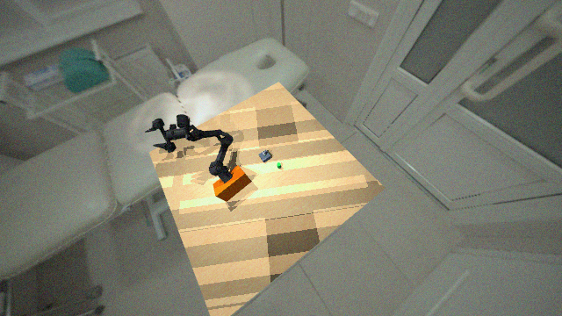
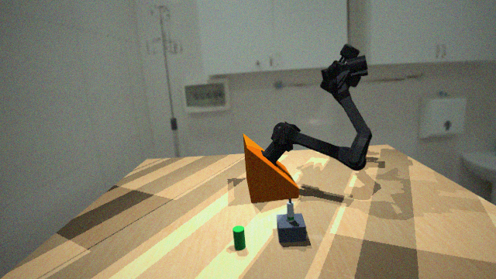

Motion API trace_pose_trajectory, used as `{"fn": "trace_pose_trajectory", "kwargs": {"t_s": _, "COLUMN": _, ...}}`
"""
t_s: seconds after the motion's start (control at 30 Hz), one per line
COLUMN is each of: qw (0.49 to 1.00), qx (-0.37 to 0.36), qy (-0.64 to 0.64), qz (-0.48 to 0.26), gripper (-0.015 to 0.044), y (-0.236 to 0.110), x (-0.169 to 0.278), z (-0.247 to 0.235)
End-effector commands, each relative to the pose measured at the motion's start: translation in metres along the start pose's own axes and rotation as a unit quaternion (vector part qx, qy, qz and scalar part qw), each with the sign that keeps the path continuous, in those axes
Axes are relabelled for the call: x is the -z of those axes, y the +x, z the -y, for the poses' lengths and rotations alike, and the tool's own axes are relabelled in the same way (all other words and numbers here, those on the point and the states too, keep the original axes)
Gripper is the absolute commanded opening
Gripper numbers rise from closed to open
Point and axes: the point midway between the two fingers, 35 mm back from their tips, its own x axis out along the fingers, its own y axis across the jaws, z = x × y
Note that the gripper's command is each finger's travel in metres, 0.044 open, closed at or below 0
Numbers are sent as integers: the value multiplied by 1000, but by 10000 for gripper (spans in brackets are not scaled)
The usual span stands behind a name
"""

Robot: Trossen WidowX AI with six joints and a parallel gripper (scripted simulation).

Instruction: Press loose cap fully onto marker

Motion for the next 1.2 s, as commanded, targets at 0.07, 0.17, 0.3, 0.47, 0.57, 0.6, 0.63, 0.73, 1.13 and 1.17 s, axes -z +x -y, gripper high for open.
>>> {"fn": "trace_pose_trajectory", "kwargs": {"t_s": 0.07, "qw": 999, "qx": -4, "qy": -40, "qz": -29, "gripper": 321, "y": 2, "x": 16, "z": 0}}
{"fn": "trace_pose_trajectory", "kwargs": {"t_s": 0.17, "qw": 990, "qx": -15, "qy": -96, "qz": -99, "gripper": 243, "y": 5, "x": 54, "z": -4}}
{"fn": "trace_pose_trajectory", "kwargs": {"t_s": 0.3, "qw": 968, "qx": -35, "qy": -156, "qz": -194, "gripper": 240, "y": 1, "x": 108, "z": -9}}
{"fn": "trace_pose_trajectory", "kwargs": {"t_s": 0.47, "qw": 911, "qx": -76, "qy": -236, "qz": -331, "gripper": 240, "y": -25, "x": 186, "z": -12}}
{"fn": "trace_pose_trajectory", "kwargs": {"t_s": 0.57, "qw": 862, "qx": -107, "qy": -278, "qz": -409, "gripper": 240, "y": -52, "x": 230, "z": -11}}
{"fn": "trace_pose_trajectory", "kwargs": {"t_s": 0.6, "qw": 844, "qx": -118, "qy": -291, "qz": -434, "gripper": 240, "y": -62, "x": 243, "z": -11}}
{"fn": "trace_pose_trajectory", "kwargs": {"t_s": 0.63, "qw": 825, "qx": -130, "qy": -304, "qz": -458, "gripper": 240, "y": -74, "x": 256, "z": -10}}
{"fn": "trace_pose_trajectory", "kwargs": {"t_s": 0.73, "qw": 789, "qx": -152, "qy": -316, "qz": -505, "gripper": 240, "y": -101, "x": 280, "z": -11}}
{"fn": "trace_pose_trajectory", "kwargs": {"t_s": 1.13, "qw": 549, "qx": -281, "qy": -377, "qz": -691, "gripper": 240, "y": -268, "x": 352, "z": 1}}
{"fn": "trace_pose_trajectory", "kwargs": {"t_s": 1.17, "qw": 535, "qx": -288, "qy": -379, "qz": -698, "gripper": 240, "y": -278, "x": 354, "z": 2}}
